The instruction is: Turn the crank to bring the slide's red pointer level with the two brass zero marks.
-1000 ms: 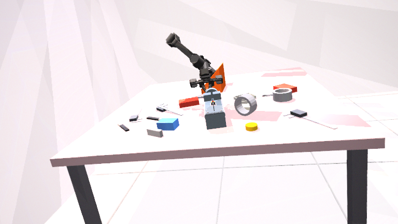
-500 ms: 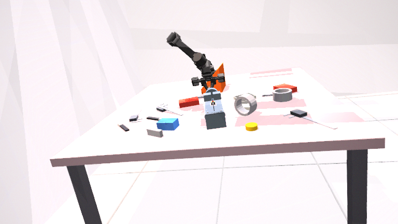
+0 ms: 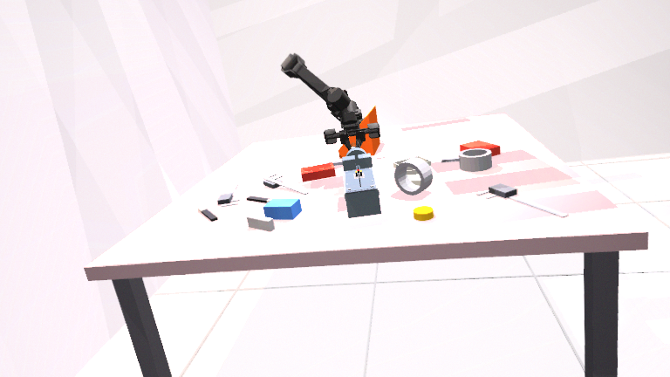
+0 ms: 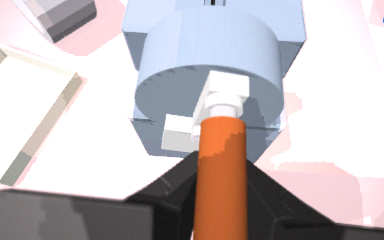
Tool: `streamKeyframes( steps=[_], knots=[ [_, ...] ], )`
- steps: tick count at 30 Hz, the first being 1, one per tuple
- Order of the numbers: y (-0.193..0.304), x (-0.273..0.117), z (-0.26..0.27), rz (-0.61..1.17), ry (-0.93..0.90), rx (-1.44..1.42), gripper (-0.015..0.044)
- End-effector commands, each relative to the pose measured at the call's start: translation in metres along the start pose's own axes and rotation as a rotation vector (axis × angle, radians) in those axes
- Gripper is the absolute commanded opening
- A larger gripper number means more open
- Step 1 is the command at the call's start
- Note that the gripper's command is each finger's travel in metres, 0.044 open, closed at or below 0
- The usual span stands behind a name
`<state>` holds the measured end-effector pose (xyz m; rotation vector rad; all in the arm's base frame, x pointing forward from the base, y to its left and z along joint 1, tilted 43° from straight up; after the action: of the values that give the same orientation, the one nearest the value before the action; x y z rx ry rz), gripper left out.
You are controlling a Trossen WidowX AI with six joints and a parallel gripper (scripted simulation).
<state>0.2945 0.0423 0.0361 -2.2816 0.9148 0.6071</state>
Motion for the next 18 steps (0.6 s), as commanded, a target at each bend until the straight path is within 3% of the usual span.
streamKeyframes(
  steps=[1,18],
  knots=[
    [-0.0009,-0.0014,0.0071,-0.009,-0.02,-0.014,0.0],
    [-0.0005,-0.0004,0.0122,-0.009,-0.02,-0.014,0.0]
  ],
)
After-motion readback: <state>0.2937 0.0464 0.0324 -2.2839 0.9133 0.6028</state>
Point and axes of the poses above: the point midway between the two fingers, 35 mm back from their tips, its own x axis out along the fingers, its own z axis across the jaws, y = z × x, the point moved 10 cm from there along -x, back along the fingers, and after that the axes turned 6 degrees about -x, right-handed, at the moved point
